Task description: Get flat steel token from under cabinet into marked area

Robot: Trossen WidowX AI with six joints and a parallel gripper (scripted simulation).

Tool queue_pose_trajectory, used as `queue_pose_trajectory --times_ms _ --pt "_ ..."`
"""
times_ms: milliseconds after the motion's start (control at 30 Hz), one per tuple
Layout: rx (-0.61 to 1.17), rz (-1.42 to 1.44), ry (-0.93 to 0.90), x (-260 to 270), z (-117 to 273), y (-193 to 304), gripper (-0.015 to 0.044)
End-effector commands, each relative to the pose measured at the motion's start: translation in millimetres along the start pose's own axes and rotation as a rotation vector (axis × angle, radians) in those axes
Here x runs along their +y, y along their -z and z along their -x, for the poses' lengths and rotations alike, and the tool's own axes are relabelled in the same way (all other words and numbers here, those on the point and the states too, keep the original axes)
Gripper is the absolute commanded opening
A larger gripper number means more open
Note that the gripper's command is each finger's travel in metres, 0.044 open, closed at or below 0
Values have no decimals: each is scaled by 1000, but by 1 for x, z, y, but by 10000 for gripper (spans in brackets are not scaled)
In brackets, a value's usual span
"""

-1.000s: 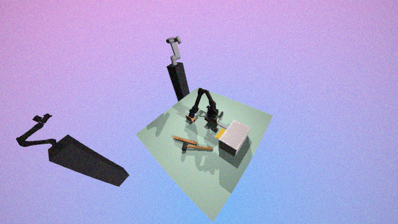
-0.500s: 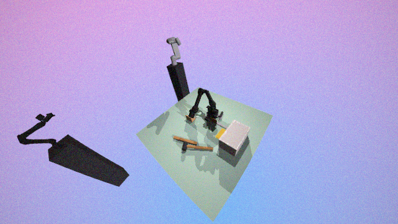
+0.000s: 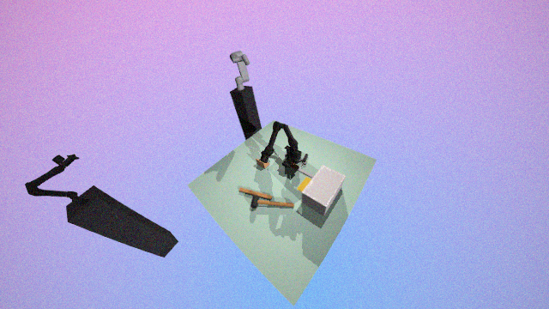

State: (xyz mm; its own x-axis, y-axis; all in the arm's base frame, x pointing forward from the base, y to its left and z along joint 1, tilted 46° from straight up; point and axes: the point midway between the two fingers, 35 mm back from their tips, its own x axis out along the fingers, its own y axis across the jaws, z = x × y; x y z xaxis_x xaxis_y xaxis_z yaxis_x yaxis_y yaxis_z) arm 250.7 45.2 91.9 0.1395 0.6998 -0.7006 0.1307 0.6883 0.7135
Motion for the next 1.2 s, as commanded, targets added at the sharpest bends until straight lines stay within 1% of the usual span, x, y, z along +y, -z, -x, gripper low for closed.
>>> queue_pose_trajectory --times_ms 0,733,1167 --pt "15 4 -3 3 -4 3 270" --pt "15 4 -3 3 -4 3 270" --pt "0 0 0 0 0 0 183"
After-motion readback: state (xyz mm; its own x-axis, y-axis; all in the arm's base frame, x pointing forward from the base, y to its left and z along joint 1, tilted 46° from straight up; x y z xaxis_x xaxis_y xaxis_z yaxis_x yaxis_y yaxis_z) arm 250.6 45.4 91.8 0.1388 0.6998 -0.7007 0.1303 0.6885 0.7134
